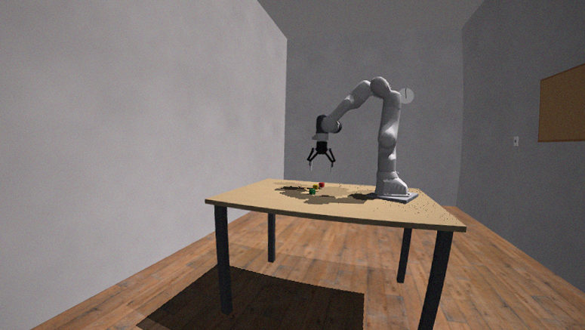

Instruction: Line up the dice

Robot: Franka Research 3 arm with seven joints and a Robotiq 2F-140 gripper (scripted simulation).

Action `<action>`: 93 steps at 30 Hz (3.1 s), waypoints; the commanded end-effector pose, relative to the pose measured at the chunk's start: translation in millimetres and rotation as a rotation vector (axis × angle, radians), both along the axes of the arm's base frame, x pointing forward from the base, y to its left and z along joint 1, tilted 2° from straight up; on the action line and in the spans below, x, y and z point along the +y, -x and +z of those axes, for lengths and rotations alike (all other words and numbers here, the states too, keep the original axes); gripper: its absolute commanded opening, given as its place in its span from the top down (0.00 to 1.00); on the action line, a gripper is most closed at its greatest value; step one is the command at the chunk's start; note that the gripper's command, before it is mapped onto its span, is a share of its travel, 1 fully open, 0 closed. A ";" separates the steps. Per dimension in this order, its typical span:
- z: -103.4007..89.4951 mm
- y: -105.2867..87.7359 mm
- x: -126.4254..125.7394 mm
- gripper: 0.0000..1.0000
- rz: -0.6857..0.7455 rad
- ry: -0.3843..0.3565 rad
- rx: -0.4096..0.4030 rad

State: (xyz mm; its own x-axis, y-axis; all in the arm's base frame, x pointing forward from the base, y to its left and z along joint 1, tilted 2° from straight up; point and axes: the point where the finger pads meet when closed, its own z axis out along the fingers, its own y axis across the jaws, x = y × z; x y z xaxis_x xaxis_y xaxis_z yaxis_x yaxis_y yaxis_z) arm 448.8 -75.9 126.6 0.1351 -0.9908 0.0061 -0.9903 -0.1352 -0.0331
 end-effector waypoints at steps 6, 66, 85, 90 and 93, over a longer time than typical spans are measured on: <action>-1.7 1.8 -8.4 0.00 -0.265 0.002 0.000; -6.2 3.6 -18.6 0.72 -0.428 -0.003 -0.002; -29.3 2.9 -18.8 0.72 -0.428 -0.003 -0.002; -37.2 2.6 -18.9 0.72 -0.428 -0.003 -0.002; -40.0 2.6 -18.9 0.72 -0.428 -0.003 -0.002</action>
